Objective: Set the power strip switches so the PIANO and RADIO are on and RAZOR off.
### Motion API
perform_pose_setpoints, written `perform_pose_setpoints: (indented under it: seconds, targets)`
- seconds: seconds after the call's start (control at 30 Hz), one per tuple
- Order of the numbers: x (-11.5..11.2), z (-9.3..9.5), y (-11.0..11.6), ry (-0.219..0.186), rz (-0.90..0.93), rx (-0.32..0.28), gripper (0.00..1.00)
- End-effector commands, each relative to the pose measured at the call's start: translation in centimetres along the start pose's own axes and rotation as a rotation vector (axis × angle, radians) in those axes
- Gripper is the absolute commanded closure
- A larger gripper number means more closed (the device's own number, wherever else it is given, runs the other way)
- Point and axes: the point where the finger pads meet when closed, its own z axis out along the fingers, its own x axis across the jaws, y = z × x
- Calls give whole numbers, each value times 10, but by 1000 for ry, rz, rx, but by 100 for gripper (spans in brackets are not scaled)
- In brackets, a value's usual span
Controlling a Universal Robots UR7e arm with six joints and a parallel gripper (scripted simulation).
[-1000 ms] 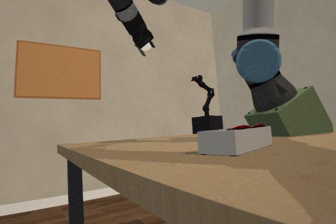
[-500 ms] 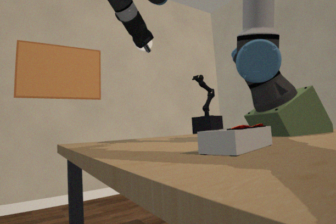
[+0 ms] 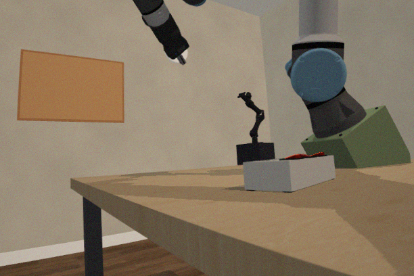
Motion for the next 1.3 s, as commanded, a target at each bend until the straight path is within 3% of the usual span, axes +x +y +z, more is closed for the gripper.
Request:
perform_pose_setpoints:
  seconds: [0.0, 0.33, 0.5, 0.67, 0.73, 0.9, 1.07, 1.1, 1.2, 1.27]
  targets:
    - [0, 0, 0, -1, 1, 1, 100]
    - [-11, -3, 10, -33, -3, -6, 100]
    - [-31, -8, 29, -89, -9, -19, 100]
    - [-60, -17, 61, -176, -23, -44, 100]
    - [-60, -17, 61, -176, -23, -44, 100]
    - [-94, -34, 109, -289, -46, -86, 100]
    - [-125, -57, 172, -418, -81, -150, 100]
    - [-125, -57, 172, -418, -81, -150, 100]
    - [-139, -74, 216, -497, -110, -198, 100]
    - [-139, -74, 216, -497, -110, -198, 100]
